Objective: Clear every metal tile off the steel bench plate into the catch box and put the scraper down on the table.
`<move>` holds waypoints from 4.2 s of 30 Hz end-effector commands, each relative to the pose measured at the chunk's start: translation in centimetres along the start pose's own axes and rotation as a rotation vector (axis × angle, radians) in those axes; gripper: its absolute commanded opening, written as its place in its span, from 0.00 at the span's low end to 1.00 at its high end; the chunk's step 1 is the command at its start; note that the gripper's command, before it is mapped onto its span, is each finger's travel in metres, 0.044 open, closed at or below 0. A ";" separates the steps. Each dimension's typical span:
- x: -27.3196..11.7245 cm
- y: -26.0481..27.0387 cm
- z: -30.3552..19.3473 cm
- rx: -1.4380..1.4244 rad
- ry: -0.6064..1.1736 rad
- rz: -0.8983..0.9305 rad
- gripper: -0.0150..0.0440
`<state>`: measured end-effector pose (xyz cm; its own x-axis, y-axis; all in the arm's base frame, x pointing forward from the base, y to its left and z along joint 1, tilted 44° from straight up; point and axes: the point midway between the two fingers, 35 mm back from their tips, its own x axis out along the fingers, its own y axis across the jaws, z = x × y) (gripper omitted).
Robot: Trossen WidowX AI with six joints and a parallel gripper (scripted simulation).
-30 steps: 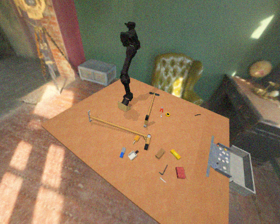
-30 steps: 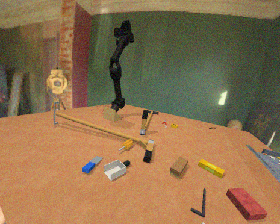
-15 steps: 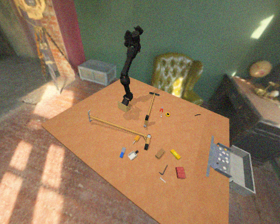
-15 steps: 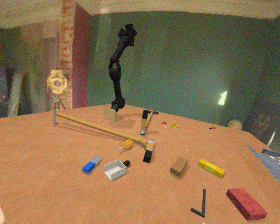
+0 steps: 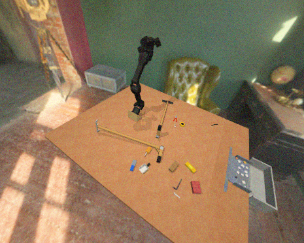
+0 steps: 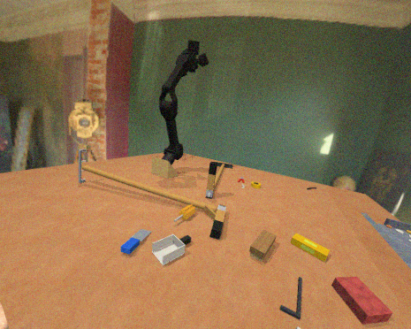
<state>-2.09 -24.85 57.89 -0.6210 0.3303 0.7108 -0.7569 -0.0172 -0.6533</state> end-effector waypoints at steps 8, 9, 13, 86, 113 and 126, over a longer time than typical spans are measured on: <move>-1.4 -0.4 -5.3 0.215 0.238 -0.110 1.00; -1.5 -0.4 -5.8 0.233 0.261 -0.121 1.00; -2.3 -0.4 -7.8 0.298 0.351 -0.164 1.00; -8.7 0.7 -17.3 0.530 0.864 -0.406 1.00; -1.2 -0.3 -5.3 0.209 0.242 -0.095 1.00; -0.3 0.5 1.1 -0.048 -0.049 0.025 1.00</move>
<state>-1.86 -24.99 57.18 -0.6158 0.3413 0.7101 -0.7628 -0.0324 -0.6459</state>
